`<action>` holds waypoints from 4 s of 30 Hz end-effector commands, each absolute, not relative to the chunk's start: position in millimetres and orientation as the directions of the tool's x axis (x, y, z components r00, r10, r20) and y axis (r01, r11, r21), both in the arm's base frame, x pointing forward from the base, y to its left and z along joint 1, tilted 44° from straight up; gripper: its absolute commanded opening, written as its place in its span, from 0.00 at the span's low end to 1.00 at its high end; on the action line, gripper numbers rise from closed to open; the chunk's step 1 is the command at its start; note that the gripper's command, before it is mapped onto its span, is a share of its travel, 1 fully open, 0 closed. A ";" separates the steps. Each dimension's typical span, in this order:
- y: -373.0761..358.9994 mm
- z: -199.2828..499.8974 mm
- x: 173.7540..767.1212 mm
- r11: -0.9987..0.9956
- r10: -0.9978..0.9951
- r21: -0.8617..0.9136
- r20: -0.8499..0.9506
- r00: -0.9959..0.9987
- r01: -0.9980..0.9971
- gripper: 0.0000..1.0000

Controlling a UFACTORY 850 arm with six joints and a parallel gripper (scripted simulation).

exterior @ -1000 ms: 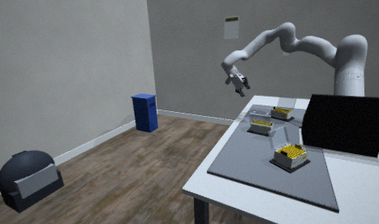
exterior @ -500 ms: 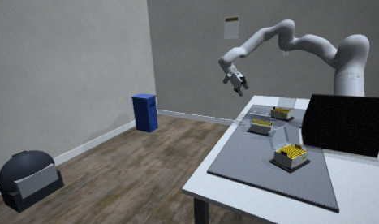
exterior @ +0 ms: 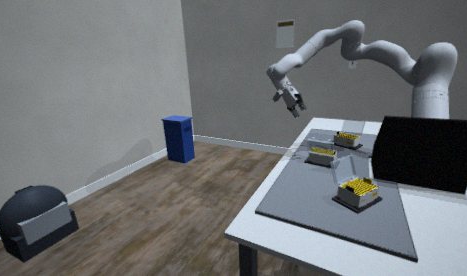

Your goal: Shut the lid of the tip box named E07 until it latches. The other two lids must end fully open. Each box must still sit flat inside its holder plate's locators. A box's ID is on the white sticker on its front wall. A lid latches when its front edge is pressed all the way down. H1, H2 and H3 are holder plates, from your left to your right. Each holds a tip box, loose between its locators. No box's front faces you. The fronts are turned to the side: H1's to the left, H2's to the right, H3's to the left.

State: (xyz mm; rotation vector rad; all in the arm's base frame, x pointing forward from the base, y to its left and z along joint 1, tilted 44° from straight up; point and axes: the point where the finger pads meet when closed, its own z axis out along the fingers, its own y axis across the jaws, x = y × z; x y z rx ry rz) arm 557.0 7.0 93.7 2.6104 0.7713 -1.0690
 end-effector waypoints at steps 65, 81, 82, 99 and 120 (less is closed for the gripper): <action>203.4 -20.8 463.1 -0.661 0.133 0.556 -0.575 0.807 0.505 1.00; 240.0 -47.6 427.3 -0.577 0.129 0.692 -0.447 0.885 0.434 1.00; 242.9 -49.9 424.0 -0.577 0.129 0.692 -0.447 0.885 0.434 1.00; 275.8 -78.4 380.7 -0.509 0.163 0.794 -0.291 0.943 0.333 1.00; 306.3 -112.7 323.2 -0.471 0.225 0.856 -0.117 0.967 0.213 1.00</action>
